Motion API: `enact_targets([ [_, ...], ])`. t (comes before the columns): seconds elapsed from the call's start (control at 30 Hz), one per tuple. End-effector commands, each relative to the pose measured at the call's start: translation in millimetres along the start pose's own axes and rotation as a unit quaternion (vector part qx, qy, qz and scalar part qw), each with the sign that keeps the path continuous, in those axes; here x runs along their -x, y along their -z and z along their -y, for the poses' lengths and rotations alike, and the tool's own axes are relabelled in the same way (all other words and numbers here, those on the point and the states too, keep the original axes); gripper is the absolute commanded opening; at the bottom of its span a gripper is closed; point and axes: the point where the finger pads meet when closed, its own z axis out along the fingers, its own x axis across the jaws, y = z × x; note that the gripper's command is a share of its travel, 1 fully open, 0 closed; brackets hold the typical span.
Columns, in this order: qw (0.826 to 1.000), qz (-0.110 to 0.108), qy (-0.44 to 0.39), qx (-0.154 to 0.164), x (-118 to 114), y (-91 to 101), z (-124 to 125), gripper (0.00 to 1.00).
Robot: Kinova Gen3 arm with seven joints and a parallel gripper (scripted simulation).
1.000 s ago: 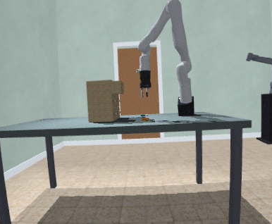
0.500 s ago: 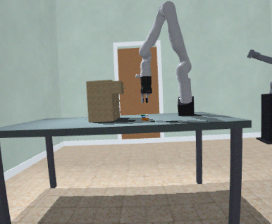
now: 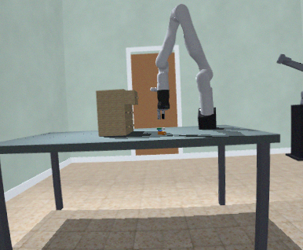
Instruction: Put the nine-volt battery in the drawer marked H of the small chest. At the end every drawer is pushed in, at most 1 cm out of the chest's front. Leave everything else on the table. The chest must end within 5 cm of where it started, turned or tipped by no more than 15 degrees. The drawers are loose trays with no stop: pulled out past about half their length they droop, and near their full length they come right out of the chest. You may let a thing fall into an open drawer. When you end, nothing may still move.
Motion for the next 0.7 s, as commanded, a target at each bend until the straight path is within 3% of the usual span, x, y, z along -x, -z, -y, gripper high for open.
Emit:
enact_targets([
  [0.0, 1.0, -0.002, 0.007, 0.006, 0, -5.4, -4, 0.67],
  [0.67, 0.998, -0.001, 0.056, 0.006, 3, -19.2, -7, 0.67],
])
